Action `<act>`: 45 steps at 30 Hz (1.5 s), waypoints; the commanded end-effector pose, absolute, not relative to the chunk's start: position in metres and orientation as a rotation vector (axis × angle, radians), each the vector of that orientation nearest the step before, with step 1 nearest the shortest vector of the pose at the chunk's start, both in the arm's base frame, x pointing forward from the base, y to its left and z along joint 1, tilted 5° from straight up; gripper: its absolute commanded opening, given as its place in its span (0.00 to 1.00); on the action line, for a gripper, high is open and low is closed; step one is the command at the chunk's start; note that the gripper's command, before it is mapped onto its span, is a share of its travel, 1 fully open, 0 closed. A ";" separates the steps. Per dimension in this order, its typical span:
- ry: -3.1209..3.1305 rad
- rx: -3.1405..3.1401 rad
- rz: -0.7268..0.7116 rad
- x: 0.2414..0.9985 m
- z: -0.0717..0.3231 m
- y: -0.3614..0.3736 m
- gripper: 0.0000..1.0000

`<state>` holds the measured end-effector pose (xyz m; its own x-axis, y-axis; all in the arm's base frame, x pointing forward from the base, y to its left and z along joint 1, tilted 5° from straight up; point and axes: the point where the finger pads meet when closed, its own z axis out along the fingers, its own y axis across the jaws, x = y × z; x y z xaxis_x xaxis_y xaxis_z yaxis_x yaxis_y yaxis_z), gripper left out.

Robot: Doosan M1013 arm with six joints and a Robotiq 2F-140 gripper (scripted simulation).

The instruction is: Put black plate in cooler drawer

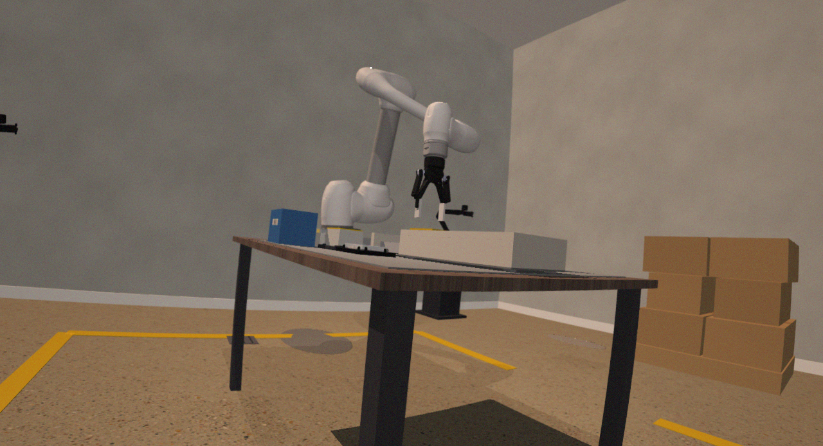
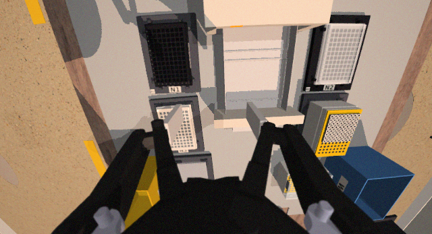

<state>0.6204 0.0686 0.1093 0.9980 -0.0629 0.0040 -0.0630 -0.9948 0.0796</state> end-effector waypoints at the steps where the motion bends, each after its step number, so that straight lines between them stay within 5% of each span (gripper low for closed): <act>1: -0.097 3.060 0.002 0.624 0.109 0.072 0.66; 45: -0.097 3.060 0.002 0.709 0.102 0.157 0.66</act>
<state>0.7090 0.1569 0.1036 0.9980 -0.0630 0.0038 -0.0631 -0.9948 0.0797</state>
